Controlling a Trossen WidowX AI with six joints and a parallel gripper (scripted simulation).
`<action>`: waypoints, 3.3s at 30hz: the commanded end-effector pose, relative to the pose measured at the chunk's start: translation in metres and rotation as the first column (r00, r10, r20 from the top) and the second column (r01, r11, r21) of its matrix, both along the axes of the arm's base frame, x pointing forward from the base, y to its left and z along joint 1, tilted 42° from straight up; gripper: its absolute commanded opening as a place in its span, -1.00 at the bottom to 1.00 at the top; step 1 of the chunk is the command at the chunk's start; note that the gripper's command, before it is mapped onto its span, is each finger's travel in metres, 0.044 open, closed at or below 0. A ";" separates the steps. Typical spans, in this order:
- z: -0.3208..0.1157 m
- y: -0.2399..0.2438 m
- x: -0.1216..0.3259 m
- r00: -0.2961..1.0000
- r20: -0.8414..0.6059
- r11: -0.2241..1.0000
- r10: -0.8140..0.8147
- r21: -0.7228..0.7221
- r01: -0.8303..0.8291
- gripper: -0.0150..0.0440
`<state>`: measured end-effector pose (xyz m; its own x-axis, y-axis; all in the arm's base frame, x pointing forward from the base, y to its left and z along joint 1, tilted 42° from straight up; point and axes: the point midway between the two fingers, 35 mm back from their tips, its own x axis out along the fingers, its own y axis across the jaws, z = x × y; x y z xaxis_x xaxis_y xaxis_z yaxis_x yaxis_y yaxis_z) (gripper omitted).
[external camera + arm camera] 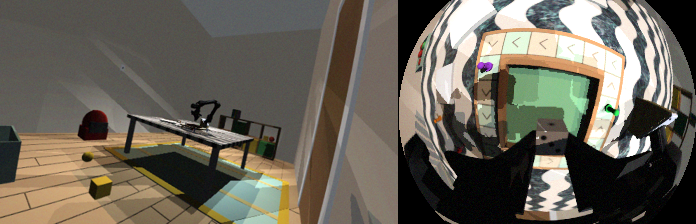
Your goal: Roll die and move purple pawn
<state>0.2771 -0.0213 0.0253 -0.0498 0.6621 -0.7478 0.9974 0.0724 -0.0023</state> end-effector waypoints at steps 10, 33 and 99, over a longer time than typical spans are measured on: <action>-0.007 0.007 -0.009 0.997 -0.068 0.973 0.024 -0.228 -0.039 -0.49; -0.005 0.009 -0.009 0.999 0.038 0.666 0.000 -0.745 0.028 -0.49; -0.059 -0.040 0.109 0.675 0.508 0.822 0.536 -0.129 -0.555 0.19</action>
